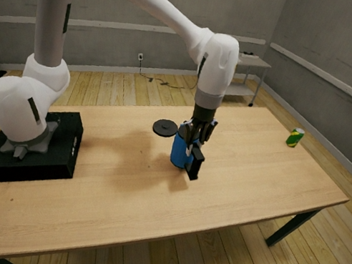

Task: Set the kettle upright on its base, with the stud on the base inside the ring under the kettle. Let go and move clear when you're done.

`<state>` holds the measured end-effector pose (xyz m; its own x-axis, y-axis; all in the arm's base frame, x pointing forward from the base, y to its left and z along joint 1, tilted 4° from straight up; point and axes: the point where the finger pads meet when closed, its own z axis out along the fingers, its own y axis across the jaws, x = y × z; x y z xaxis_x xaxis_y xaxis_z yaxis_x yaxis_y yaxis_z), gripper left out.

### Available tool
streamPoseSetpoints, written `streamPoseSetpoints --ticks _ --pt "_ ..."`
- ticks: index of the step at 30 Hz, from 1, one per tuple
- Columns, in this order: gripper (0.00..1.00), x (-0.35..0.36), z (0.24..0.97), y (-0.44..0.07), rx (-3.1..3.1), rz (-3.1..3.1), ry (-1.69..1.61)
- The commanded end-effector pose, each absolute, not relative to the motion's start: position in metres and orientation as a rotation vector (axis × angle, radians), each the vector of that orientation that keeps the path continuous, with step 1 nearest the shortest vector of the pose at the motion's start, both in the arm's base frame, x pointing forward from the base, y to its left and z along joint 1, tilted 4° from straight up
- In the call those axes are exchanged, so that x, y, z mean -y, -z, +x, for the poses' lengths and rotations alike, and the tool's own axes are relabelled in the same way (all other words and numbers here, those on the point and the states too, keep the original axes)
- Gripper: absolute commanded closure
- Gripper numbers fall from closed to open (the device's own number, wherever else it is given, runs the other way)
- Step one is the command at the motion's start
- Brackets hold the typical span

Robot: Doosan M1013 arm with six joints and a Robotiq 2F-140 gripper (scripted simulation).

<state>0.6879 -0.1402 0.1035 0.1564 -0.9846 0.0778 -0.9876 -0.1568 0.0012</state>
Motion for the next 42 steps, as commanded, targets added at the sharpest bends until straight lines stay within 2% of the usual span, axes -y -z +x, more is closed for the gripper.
streamPoseSetpoints --ticks 1,42 --pt "0.90 0.136 0.688 -0.104 2.006 2.350 -0.092" --pt "0.90 0.037 0.670 -0.096 2.006 2.350 -0.092"
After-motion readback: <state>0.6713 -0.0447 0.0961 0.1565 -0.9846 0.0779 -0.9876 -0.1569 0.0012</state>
